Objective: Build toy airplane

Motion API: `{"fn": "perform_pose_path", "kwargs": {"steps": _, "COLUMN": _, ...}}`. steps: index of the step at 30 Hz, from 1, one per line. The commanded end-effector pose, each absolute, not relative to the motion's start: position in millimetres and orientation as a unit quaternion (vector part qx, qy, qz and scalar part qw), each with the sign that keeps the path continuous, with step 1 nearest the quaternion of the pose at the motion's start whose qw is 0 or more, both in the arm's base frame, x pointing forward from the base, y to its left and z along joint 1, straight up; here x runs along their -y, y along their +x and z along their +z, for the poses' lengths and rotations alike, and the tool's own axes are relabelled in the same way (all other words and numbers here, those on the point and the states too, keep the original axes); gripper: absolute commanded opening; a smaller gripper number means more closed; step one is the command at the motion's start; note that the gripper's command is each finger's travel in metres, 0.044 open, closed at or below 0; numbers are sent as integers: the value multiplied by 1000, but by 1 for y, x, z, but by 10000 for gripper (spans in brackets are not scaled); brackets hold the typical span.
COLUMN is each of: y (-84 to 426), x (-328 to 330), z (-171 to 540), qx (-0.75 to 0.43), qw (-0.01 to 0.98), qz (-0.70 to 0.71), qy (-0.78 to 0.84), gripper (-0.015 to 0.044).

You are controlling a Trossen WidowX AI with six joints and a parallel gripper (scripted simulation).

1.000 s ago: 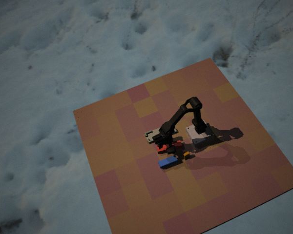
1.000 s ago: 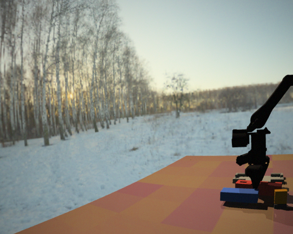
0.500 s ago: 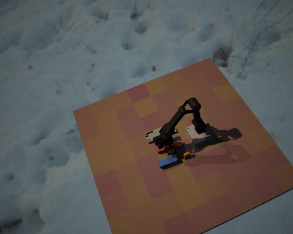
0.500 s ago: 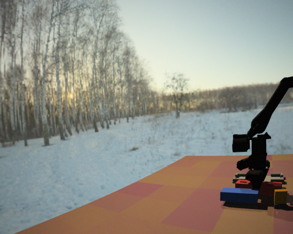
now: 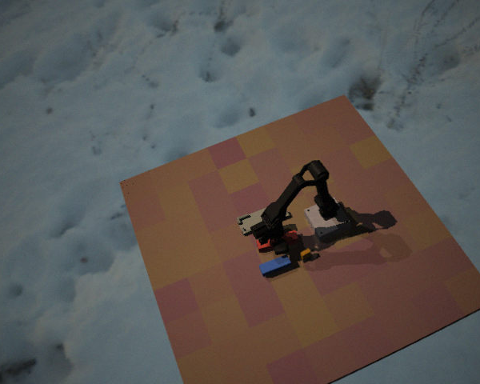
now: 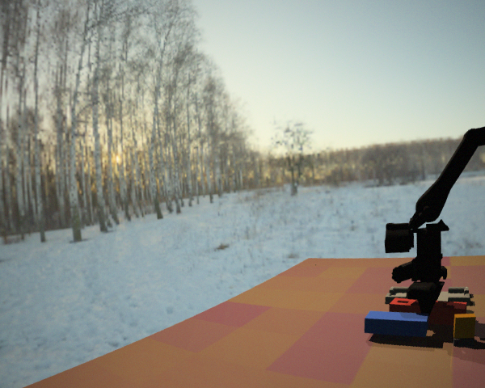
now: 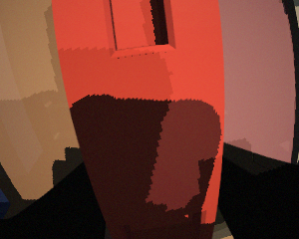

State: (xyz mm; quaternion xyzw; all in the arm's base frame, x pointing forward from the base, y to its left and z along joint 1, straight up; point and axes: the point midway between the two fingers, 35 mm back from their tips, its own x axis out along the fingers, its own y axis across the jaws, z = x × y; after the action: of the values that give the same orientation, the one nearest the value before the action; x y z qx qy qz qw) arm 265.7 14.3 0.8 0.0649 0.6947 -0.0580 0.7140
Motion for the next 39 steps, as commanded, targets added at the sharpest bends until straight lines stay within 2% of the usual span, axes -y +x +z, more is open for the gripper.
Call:
{"fn": "perform_pose_path", "kwargs": {"steps": 1, "y": 266, "x": -15, "z": 3, "qx": -693, "qw": 714, "qz": -63, "qy": 76, "gripper": 6}}
{"fn": "perform_pose_path", "kwargs": {"steps": 39, "y": 266, "x": -14, "z": 117, "qx": -693, "qw": 715, "qz": -61, "qy": 69, "gripper": 0}}
